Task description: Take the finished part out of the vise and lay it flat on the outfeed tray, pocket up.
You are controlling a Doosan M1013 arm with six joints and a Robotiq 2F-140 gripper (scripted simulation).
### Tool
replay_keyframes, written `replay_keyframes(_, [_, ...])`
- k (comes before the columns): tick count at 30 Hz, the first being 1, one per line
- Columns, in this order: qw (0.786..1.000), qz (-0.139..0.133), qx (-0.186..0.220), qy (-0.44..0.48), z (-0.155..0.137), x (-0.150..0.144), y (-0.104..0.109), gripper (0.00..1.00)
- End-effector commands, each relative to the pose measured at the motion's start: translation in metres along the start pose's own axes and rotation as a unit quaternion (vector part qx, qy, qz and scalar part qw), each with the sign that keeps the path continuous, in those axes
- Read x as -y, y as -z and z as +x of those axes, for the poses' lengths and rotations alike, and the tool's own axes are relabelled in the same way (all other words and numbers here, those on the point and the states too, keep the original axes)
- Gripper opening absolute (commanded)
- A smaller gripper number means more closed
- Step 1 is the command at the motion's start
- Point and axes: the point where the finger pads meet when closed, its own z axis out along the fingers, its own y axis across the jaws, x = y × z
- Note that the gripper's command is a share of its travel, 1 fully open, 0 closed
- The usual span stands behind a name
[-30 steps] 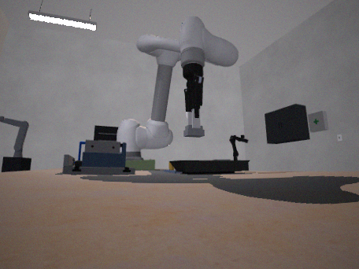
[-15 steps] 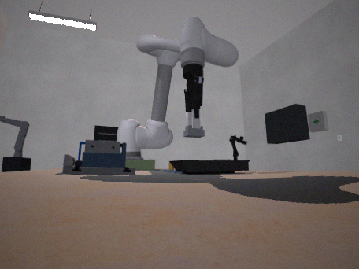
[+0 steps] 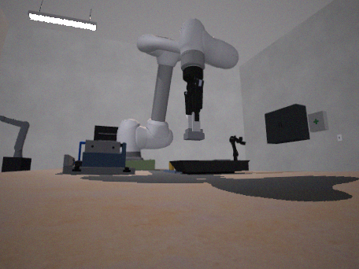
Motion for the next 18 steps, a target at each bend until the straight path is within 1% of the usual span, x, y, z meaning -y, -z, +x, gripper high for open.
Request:
replay_keyframes(1, [1.0, 0.0, 0.0, 0.0, 0.0, 0.0, -0.004, 0.0])
replay_keyframes(5, [1.0, 0.0, 0.0, 0.0, 0.0, 0.0, -0.01, 0.0])
replay_keyframes(7, [1.0, 0.0, 0.0, 0.0, 0.0, 0.0, -0.01, 0.0])
replay_keyframes(18, [1.0, 0.0, 0.0, 0.0, 0.0, 0.0, -0.032, 0.0])
